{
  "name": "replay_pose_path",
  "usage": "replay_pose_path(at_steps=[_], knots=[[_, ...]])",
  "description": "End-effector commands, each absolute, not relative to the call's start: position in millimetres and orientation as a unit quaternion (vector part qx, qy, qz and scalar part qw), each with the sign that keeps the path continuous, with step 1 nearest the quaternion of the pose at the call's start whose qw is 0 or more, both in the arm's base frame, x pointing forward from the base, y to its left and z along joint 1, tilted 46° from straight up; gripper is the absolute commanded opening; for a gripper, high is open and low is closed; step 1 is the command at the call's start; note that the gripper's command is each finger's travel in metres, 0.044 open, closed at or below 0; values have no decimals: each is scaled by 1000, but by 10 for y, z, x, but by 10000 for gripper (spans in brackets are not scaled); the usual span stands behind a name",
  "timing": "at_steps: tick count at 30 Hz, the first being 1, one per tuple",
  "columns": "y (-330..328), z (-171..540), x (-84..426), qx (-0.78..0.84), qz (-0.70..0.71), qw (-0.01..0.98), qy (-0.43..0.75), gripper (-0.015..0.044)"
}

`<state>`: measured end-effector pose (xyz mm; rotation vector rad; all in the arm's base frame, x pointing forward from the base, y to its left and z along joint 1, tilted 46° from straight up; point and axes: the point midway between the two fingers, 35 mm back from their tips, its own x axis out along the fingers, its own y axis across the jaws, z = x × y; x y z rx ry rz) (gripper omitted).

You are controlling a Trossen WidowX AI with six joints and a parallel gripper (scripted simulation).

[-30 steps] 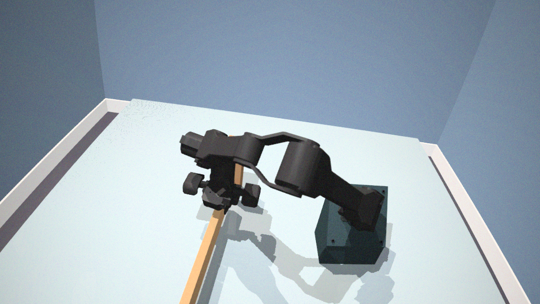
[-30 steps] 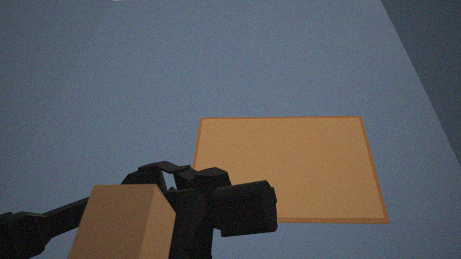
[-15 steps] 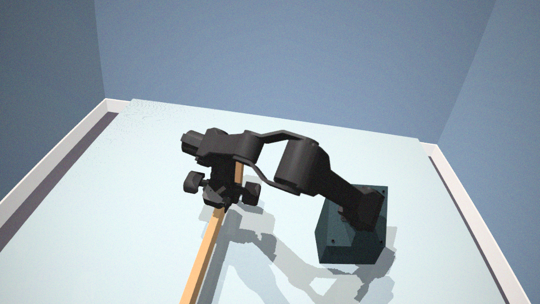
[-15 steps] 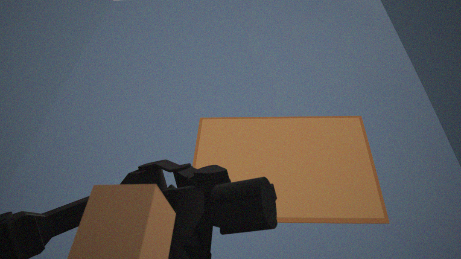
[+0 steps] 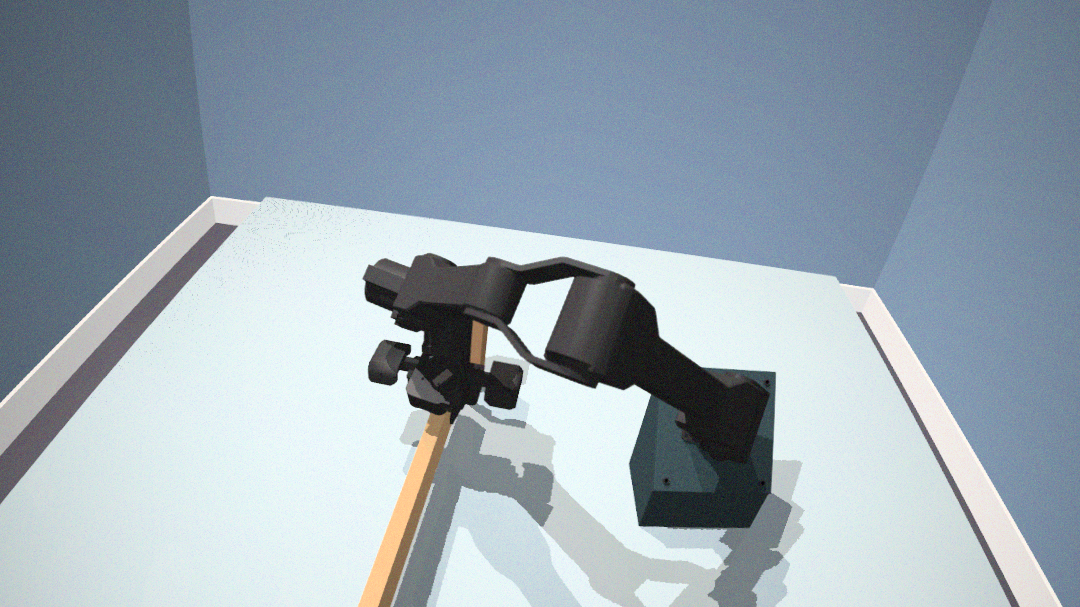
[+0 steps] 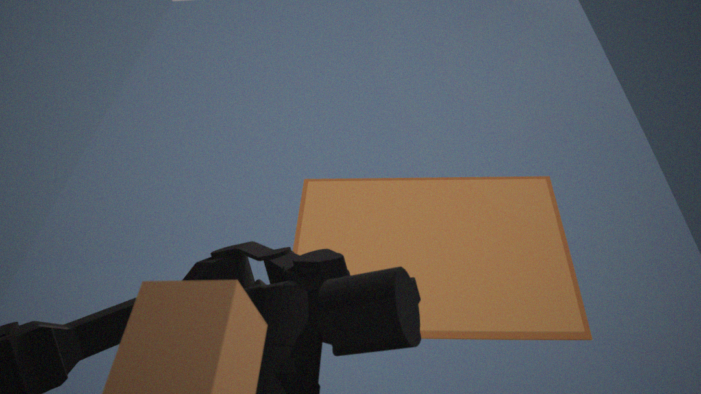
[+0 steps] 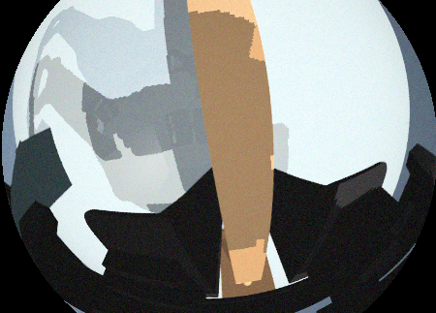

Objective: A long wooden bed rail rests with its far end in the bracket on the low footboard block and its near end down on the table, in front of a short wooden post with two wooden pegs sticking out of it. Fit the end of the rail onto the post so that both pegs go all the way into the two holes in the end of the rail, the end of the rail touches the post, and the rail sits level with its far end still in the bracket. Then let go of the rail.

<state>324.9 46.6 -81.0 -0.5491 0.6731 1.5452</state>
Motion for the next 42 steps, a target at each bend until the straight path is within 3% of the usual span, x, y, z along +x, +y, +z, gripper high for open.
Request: replay_pose_path(at_steps=[1,42], knots=[[442,-824,3257,-242,674,633,294,0],[349,-910,3253,-242,674,633,294,0]])
